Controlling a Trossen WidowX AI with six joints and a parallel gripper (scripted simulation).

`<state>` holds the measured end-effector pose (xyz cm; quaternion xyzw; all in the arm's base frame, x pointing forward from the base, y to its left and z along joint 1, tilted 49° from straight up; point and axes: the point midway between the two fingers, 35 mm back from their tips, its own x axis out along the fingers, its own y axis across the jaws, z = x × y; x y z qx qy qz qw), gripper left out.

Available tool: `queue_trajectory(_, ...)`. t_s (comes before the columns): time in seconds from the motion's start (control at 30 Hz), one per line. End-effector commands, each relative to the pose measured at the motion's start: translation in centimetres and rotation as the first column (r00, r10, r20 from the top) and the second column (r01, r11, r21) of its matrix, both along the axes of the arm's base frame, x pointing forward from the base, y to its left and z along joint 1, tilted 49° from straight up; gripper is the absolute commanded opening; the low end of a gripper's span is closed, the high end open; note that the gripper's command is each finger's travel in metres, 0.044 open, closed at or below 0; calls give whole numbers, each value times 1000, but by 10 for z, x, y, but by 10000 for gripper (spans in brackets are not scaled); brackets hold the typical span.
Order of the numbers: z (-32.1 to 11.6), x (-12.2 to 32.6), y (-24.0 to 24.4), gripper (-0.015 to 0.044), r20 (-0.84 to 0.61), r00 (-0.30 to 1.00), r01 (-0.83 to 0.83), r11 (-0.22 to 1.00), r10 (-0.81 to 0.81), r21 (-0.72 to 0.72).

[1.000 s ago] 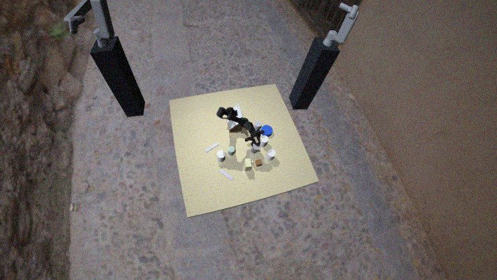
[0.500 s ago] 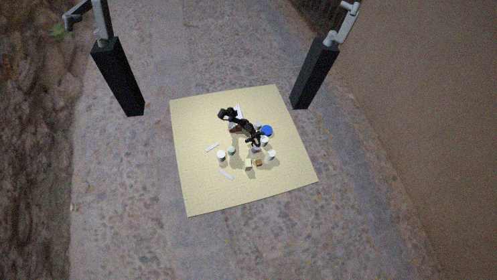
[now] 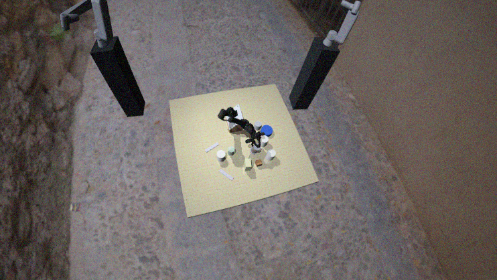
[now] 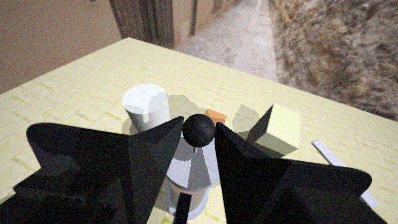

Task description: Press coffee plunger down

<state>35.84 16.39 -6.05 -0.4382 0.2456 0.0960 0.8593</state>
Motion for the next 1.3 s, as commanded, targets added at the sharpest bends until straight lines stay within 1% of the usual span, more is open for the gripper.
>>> queue_trajectory(0.0,-6,1,-7,112,-15,1000,17,1000,-18,-21)
queue_trajectory(1.27,-7,8,-3,112,-15,1000,17,1000,-17,-21)
